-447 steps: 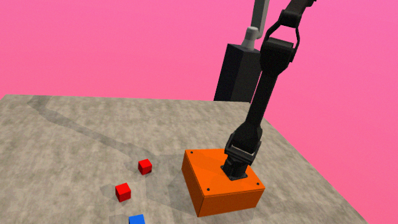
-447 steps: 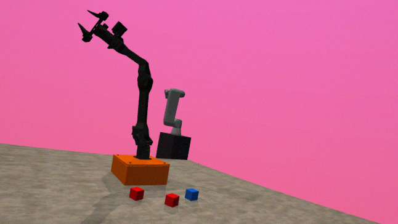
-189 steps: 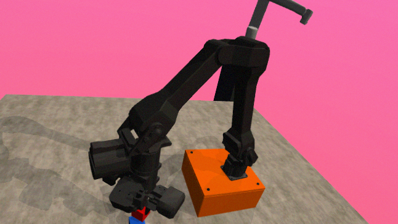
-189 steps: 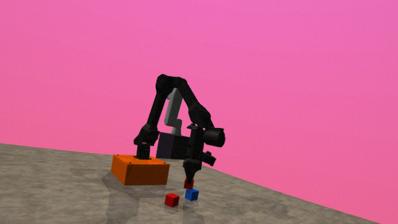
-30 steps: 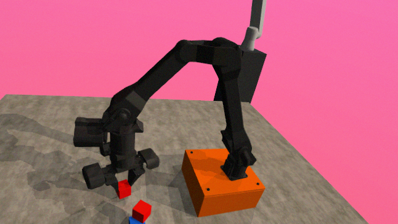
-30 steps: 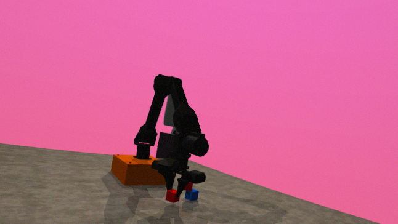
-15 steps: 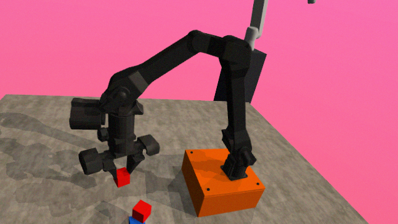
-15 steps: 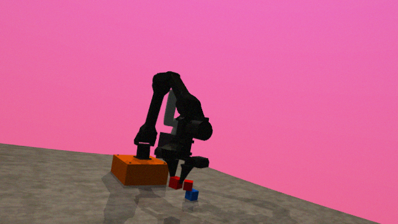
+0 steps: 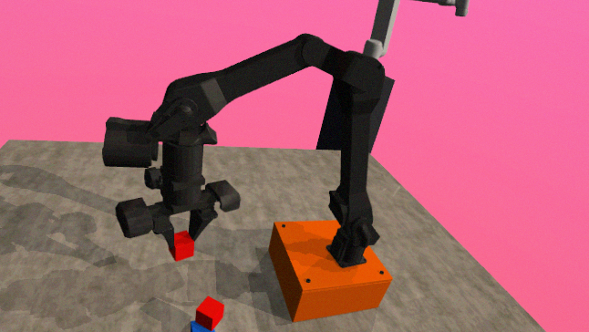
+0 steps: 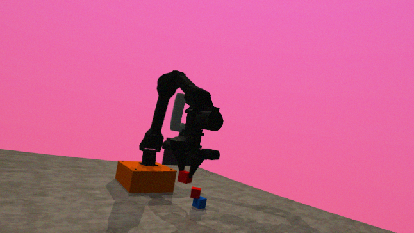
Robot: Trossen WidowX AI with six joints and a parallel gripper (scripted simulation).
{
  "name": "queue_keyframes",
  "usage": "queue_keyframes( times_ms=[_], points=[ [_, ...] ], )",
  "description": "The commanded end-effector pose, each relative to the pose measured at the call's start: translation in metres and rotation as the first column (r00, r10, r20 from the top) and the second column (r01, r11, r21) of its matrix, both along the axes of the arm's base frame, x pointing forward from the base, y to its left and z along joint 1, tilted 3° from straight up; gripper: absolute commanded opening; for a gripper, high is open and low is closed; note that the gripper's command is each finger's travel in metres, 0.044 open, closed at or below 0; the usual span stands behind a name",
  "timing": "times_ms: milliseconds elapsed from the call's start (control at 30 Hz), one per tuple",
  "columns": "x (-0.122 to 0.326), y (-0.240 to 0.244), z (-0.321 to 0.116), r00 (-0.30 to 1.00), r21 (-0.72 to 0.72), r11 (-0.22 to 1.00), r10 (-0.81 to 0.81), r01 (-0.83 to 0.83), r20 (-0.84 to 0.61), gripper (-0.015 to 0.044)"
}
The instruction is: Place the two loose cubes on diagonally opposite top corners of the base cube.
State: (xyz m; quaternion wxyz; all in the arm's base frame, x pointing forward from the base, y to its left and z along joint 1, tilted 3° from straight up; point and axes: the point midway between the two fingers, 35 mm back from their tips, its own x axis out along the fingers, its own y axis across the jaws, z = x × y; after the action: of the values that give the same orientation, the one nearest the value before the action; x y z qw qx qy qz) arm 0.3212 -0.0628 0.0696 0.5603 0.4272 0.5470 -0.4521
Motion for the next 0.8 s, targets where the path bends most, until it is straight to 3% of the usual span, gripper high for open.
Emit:
queue_keyframes(
  times_ms=[0,367,767],
  points=[
    [0.001,0.005,0.002,0.996,-0.003,0.996,0.090,-0.090,-0.003,0.0105],
    [0.004,0.033,-0.001,0.850,0.008,0.850,0.527,-0.527,-0.019,0.0105],
    [0.005,0.063,-0.005,0.486,0.026,0.487,0.873,-0.873,-0.029,0.0105]
  ],
)
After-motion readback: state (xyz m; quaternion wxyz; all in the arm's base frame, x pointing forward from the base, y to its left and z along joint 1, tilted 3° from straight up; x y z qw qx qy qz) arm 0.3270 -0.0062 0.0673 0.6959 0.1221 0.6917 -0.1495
